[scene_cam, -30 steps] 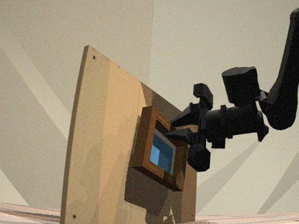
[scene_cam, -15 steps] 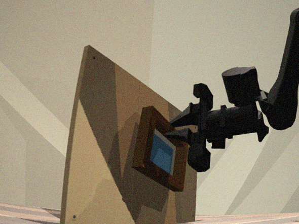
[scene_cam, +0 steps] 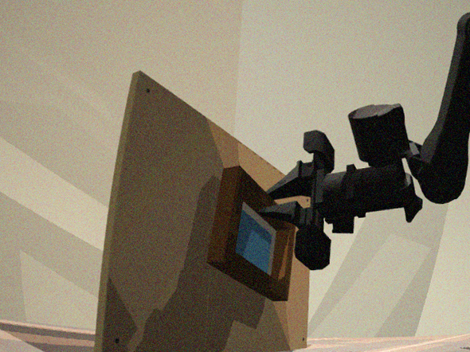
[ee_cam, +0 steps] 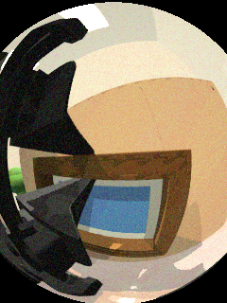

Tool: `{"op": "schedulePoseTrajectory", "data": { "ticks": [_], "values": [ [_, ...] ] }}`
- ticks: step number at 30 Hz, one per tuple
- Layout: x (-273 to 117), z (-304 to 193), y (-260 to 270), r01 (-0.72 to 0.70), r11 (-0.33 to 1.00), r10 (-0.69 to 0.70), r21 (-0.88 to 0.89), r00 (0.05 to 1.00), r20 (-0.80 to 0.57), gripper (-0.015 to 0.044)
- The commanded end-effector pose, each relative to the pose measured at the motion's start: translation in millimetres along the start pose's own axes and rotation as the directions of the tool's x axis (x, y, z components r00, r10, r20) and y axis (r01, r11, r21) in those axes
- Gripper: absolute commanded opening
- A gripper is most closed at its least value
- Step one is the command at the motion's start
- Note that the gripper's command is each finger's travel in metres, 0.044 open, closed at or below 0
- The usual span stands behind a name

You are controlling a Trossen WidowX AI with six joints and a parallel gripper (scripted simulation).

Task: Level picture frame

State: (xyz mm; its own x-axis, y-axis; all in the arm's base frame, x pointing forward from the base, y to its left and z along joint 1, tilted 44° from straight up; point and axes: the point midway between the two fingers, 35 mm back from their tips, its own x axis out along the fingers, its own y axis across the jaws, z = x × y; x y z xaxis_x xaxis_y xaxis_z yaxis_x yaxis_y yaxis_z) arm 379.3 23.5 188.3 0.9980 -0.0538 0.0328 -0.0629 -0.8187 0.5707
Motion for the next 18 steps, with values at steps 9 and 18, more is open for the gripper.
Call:
{"op": "schedulePoseTrajectory", "data": {
  "ticks": [9,18],
  "values": [
    [0.6,-4.8,3.7,-0.013,1.000,0.013,0.003,1.000,0.002,0.0000],
    [0.6,-6.8,3.5,-0.013,1.000,0.013,0.003,1.000,0.002,0.0000]
  ]
}}
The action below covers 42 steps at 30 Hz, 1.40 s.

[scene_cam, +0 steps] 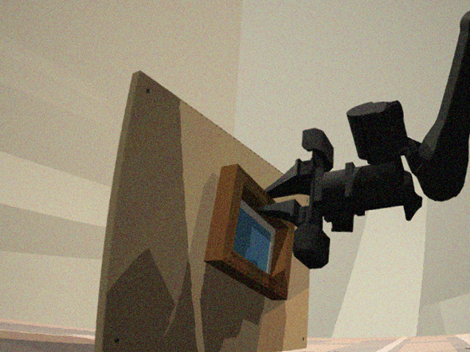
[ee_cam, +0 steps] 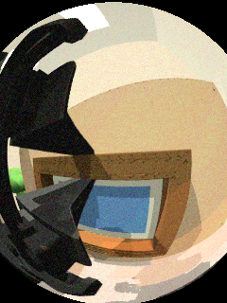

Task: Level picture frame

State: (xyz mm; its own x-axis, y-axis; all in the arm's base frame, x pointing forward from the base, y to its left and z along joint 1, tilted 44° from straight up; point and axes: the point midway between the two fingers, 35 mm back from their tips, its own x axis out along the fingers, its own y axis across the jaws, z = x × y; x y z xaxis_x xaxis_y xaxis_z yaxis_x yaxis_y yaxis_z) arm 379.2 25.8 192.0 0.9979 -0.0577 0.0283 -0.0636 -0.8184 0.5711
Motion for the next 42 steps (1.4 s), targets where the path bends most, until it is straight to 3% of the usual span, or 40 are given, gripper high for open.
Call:
{"op": "schedulePoseTrajectory", "data": {
  "ticks": [1,42],
  "values": [
    [0.7,-2.6,3.4,-0.012,1.000,0.012,0.004,1.000,-0.004,0.0000],
    [0.8,-1.3,-3.6,-0.007,1.000,0.007,0.003,1.000,-0.004,0.0000]
  ]
}}
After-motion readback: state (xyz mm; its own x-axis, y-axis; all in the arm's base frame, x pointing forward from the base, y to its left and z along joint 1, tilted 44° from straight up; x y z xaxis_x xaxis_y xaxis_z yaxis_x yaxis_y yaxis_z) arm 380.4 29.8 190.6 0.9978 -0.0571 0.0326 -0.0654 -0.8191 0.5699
